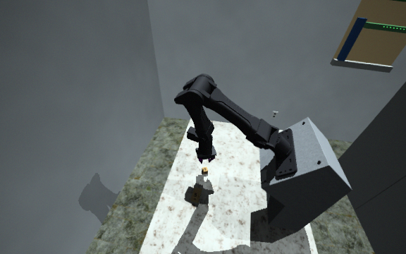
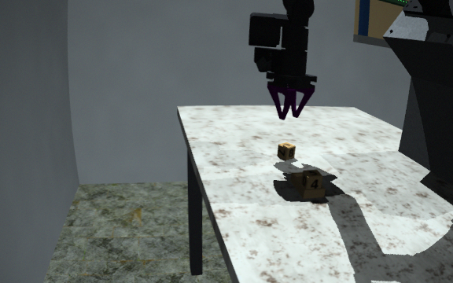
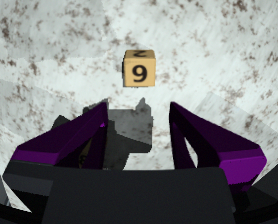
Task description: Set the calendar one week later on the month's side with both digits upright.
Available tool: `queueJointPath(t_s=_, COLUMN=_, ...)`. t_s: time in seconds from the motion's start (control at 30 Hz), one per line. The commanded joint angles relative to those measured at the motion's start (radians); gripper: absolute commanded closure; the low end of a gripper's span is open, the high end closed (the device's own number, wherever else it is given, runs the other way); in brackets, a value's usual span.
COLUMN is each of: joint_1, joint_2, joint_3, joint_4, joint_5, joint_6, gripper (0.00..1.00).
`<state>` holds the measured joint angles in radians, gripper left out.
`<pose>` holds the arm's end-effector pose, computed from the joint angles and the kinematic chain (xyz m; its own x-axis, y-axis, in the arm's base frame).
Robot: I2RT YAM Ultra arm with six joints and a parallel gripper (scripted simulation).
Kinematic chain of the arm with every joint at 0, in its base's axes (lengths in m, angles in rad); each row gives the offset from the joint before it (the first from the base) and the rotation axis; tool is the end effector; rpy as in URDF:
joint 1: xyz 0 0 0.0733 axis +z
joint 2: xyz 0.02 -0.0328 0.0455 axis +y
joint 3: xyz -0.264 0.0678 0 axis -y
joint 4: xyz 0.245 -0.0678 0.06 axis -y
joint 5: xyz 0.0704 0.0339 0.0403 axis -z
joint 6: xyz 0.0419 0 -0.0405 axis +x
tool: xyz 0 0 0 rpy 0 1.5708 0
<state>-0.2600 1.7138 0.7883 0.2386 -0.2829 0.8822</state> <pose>0.3302 -0.0746 0.1501 -0.3599 0.8630 -0.3547 0.4975 0.4991 0.7095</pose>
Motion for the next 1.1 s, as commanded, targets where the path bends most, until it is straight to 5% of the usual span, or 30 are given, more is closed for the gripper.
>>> queueJointPath(t_s=0.0, joint_1=-0.003, joint_2=-0.007, joint_3=-0.001, joint_4=-0.004, joint_5=0.0, joint_6=-0.001, gripper=0.55)
queueJointPath(t_s=1.07, joint_1=0.01, joint_2=0.046, joint_3=0.023, joint_4=0.026, joint_5=0.009, joint_6=0.004, gripper=0.55)
